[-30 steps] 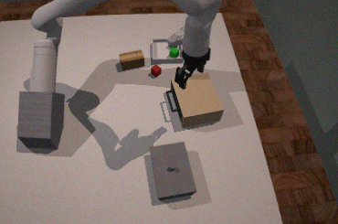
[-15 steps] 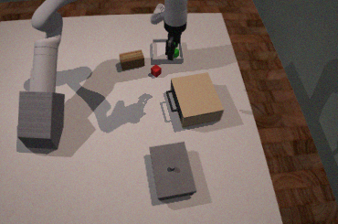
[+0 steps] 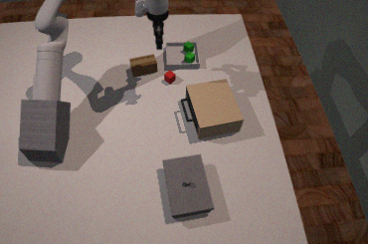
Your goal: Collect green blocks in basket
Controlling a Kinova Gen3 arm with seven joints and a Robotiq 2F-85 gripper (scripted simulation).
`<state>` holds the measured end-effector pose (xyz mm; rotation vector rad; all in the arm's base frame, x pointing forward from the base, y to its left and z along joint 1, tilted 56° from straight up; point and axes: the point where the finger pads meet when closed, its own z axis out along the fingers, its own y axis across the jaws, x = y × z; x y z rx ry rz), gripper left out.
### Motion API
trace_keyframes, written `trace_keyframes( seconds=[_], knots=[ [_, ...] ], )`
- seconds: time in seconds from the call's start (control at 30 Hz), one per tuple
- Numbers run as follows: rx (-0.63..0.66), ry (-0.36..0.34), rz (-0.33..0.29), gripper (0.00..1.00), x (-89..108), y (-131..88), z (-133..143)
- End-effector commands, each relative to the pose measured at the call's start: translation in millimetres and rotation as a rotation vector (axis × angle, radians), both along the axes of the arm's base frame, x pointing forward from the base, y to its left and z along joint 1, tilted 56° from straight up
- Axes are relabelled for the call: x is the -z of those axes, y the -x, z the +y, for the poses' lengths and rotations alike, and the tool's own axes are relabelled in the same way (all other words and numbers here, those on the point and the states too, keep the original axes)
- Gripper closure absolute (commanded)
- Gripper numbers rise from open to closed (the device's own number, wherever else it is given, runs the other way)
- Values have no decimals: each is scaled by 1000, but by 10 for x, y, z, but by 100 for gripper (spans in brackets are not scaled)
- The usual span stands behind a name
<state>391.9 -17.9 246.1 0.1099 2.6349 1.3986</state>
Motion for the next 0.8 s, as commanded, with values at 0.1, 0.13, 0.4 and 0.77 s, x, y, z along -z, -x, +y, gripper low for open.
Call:
trace_keyframes(
  seconds=[0.1, 0.13, 0.4, 0.77],
  knots=[
    [-54, 29, -104, 0, -177, 347, 356],
    [-63, 31, -113, 0, -187, 389, 395],
    [-110, 43, -155, 0, -230, 598, 580],
    [-118, 45, -162, 0, -236, 634, 611]
  ],
)
